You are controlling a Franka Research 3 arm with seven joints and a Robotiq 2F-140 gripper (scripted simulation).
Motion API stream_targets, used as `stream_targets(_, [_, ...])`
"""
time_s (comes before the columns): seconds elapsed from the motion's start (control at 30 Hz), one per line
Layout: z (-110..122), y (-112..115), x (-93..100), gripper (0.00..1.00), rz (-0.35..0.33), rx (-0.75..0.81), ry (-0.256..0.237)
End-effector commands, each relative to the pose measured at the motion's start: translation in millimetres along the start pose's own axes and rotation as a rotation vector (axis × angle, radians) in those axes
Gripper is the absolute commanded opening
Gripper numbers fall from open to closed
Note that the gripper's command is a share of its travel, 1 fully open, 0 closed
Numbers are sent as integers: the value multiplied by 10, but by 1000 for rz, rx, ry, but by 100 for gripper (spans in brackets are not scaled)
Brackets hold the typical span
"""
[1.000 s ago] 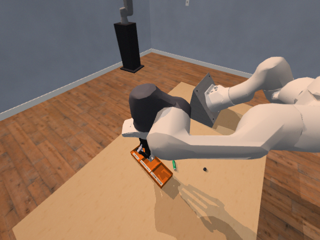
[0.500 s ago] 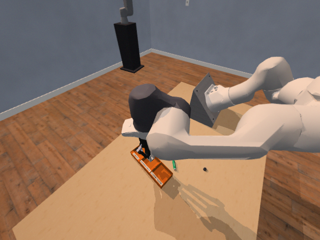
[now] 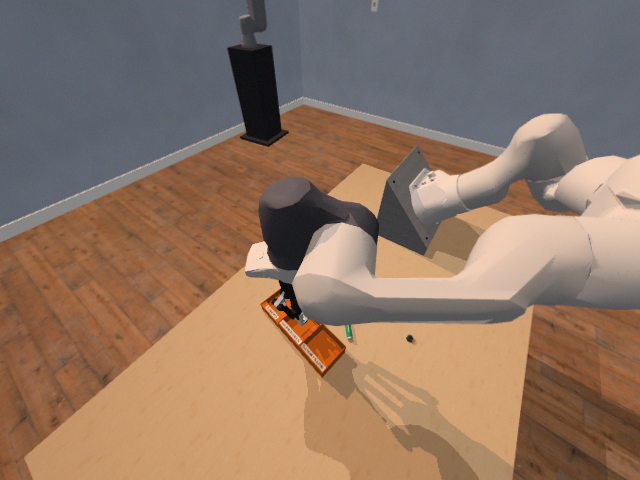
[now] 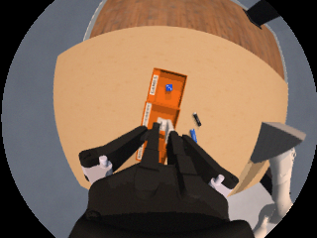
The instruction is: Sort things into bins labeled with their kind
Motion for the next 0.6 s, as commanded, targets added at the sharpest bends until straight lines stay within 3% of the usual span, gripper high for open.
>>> stream_targets(0.0, [-6,-13,-75,6,3,-10,-4])
stream_targets(0.57, [-11,-16,-349,6,3,-10,-4])
Point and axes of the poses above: the point where the finger pads meet when closed, its own x axis back along the fingers, its own z axis across the jaws, y = z × x, the point moved 6 cm from there along x, back along the fingers, and after that the axes turned 13 degrees about x, right-handed, at the moved point
